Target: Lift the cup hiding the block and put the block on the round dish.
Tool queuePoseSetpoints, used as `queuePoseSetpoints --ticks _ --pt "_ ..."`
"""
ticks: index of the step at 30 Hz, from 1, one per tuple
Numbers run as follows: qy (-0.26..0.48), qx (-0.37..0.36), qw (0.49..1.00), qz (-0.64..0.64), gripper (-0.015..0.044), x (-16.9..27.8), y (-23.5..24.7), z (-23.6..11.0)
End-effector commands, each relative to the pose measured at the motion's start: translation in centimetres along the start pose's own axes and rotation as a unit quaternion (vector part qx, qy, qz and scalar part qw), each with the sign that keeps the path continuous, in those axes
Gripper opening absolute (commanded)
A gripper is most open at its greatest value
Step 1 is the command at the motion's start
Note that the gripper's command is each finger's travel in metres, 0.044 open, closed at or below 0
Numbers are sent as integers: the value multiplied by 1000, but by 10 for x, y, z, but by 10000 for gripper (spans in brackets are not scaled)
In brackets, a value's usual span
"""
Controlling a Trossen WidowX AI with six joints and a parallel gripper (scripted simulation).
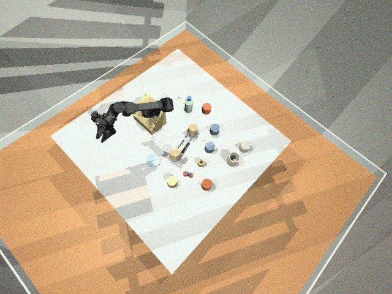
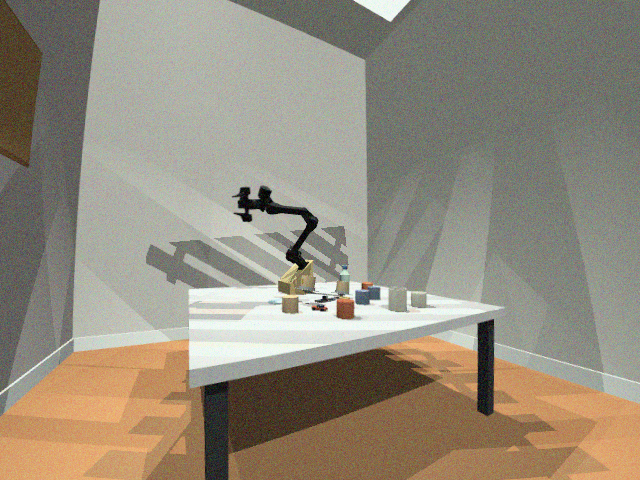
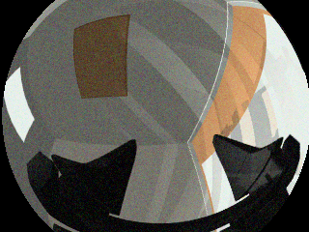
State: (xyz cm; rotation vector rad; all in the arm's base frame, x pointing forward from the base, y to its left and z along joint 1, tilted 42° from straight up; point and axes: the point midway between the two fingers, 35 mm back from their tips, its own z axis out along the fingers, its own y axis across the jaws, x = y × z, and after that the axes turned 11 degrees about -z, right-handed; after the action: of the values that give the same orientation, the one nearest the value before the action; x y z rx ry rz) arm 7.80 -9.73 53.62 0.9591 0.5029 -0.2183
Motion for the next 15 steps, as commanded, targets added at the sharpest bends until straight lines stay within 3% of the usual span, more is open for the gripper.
queuePoseSetpoints --ticks 1,15 --pt "0 0 1000 1 426 0 0 0" --pt "15 -24 998 57 440 -12 -21 0"
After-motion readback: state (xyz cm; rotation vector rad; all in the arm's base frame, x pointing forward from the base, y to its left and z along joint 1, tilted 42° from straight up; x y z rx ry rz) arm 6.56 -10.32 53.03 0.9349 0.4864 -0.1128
